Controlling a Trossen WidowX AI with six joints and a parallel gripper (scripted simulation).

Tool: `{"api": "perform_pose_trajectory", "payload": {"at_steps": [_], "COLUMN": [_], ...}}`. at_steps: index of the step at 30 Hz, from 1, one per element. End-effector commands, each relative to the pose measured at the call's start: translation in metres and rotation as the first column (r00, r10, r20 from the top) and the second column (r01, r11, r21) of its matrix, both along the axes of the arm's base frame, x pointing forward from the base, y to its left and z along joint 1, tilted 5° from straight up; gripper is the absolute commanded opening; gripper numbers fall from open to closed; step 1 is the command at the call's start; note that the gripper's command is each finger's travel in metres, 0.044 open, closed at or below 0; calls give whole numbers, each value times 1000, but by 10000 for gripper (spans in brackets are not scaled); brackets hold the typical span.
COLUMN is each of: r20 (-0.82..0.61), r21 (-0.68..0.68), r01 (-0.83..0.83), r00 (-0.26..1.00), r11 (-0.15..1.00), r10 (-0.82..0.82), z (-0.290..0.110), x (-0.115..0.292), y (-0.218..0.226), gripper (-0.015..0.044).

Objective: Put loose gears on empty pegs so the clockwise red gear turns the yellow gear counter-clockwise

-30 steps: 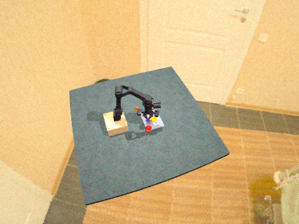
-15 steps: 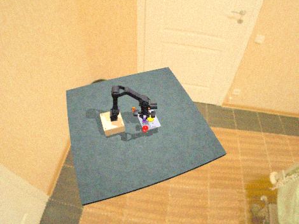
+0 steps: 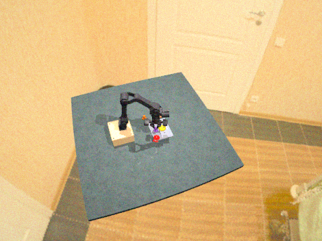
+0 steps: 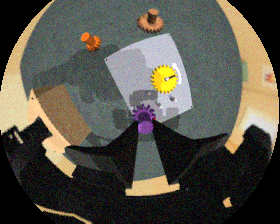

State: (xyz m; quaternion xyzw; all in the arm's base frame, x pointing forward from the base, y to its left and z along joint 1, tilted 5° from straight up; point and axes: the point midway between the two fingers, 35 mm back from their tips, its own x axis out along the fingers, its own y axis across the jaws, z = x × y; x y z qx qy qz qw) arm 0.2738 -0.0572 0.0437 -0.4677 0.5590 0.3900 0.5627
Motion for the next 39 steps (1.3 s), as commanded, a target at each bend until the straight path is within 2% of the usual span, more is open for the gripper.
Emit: {"api": "perform_pose_trajectory", "payload": {"at_steps": [1,6,11,17,29,35,39], "r20": [-14,-21,-21,-14,10,11,9], "r21": [-1,-5,-5,-1,22,23,20], "r01": [-74,-154,-154,-70,246,265,223], "r00": [997,988,988,997,969,964,975], "r11": [997,988,988,998,969,964,975], "r10": [74,154,154,70,-246,-266,-224], "z": [-7,-15,-22,-29,-47,-38,-34], "x": [-2,-2,-1,0,1,1,1], "y": [0,-1,-2,-2,-4,-3,-3], "gripper": [0,0,0,0,0,0,0]}}
